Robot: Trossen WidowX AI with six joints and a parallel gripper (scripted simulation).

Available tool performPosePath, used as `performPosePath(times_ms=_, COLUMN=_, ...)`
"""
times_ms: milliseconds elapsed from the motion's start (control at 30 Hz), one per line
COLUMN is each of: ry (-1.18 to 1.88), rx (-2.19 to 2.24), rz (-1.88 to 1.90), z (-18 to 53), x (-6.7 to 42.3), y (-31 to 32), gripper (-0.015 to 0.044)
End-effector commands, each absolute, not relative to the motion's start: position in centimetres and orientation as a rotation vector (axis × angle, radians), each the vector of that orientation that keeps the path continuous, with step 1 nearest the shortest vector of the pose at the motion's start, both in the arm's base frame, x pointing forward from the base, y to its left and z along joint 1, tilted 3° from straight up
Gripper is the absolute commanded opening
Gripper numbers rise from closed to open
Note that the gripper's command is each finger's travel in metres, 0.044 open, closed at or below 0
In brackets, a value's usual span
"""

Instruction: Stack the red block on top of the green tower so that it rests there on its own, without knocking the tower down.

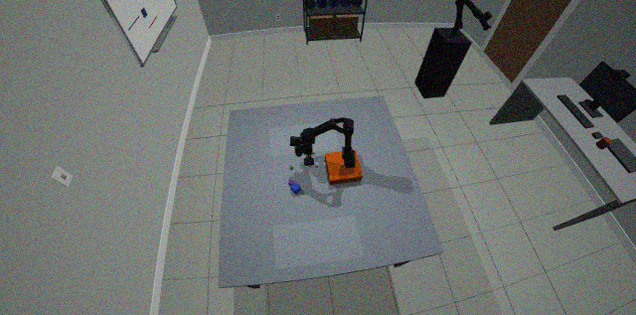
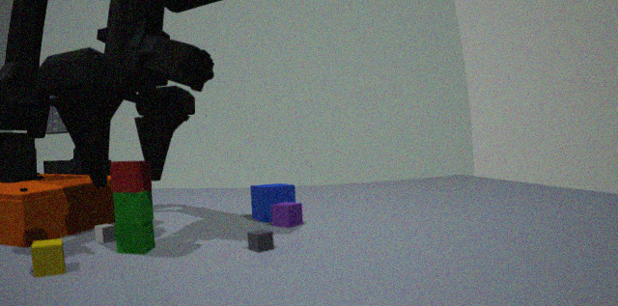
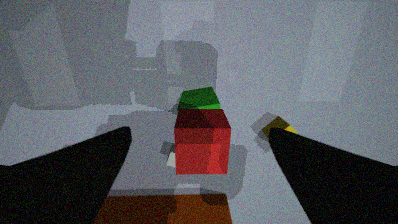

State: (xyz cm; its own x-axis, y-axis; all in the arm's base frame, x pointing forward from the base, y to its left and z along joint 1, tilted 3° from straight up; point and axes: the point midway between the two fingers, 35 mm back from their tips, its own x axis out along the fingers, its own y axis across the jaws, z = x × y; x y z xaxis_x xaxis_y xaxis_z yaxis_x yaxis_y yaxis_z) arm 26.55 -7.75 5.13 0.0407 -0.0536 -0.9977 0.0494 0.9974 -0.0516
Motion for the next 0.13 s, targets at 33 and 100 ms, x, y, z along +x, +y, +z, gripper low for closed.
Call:
performPosePath(times_ms=33, ry=1.528, rx=-0.003, rz=-0.078, z=5.09, x=26.55, y=-7.73, gripper=0.044)
performPosePath(times_ms=100, ry=1.528, rx=-0.003, rz=-0.078, z=5.09, x=26.55, y=-7.73, gripper=0.044)
